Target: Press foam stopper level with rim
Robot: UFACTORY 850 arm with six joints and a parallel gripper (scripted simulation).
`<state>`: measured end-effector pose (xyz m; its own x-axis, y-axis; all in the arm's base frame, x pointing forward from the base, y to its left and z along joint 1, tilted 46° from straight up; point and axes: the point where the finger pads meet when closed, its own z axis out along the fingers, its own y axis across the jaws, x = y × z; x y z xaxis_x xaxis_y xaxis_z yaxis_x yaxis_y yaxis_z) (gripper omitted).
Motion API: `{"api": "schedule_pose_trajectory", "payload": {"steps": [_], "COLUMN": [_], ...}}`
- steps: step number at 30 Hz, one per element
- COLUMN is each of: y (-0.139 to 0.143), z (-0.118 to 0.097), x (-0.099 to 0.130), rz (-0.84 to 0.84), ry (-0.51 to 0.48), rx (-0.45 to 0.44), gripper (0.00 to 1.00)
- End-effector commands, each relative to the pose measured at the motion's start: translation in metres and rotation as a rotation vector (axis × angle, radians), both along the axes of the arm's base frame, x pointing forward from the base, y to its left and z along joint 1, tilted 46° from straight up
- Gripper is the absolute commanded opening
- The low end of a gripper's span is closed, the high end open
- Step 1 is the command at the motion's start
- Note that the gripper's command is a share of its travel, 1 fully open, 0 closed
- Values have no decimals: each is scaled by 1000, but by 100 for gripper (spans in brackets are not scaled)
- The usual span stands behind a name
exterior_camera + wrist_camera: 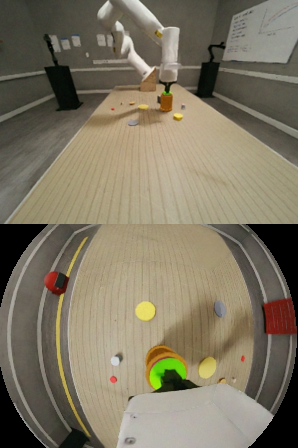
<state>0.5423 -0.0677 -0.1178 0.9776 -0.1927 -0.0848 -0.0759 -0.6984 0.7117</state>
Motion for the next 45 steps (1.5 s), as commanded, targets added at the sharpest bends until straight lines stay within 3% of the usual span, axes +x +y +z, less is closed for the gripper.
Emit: {"api": "schedule_pose_trajectory", "payload": {"steps": [1, 17, 32, 45], "y": [1, 2, 22, 24], "z": [1, 2, 23, 24], "x": [1, 1, 7, 7], "rz": [1, 1, 1, 1], "ry": [-2, -2, -2, -2], "rx": [0, 0, 0, 0], "gripper": [0, 0, 0, 0]}}
